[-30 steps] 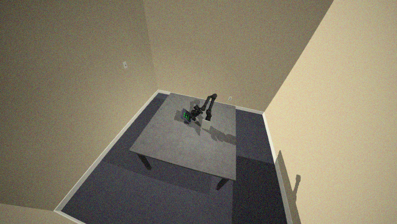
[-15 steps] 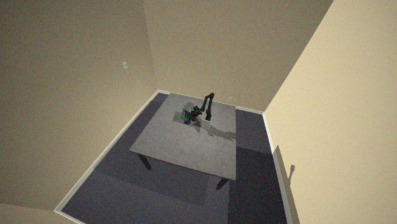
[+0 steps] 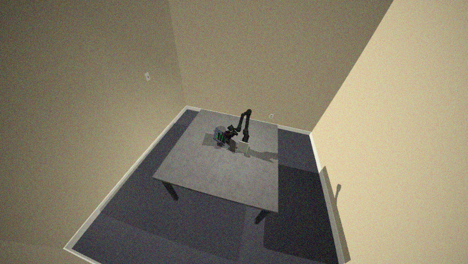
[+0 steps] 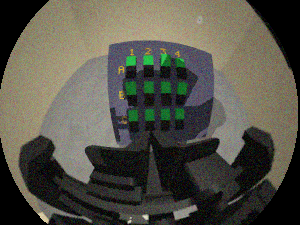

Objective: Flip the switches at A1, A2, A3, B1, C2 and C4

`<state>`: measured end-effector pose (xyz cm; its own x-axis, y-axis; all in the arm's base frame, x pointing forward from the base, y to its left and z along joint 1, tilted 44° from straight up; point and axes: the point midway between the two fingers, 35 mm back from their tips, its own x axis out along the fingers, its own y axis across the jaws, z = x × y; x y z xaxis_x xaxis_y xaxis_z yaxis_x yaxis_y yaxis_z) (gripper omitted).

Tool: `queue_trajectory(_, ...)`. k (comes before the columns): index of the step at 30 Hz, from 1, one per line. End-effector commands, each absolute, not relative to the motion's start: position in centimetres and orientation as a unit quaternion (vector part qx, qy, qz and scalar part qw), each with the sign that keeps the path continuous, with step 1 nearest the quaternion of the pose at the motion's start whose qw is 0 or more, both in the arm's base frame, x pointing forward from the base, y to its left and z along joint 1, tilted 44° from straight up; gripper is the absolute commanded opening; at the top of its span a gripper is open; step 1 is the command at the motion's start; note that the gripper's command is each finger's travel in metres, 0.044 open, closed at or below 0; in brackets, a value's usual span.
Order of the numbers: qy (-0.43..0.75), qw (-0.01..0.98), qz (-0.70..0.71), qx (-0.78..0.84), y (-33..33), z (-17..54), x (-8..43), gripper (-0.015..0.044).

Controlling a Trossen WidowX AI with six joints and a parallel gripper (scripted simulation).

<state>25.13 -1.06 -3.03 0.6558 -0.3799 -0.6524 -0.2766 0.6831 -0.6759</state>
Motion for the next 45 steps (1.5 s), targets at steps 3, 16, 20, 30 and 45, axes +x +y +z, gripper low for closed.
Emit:
queue_trajectory(3,0.411,0.820,-0.030,-0.398,-0.97,-2.96,25.33,0.0000)
queue_trajectory(16,0.411,0.820,-0.030,-0.398,-1.00,-3.00,25.38,0.0000)
queue_trajectory(20,0.411,0.820,-0.030,-0.398,-1.02,-3.04,25.41,0.0000)
queue_trajectory(30,0.411,0.820,-0.030,-0.398,-1.07,-3.13,25.49,0.0000)
queue_trajectory(45,0.411,0.820,-0.030,-0.398,-1.16,-3.26,25.62,0.0000)
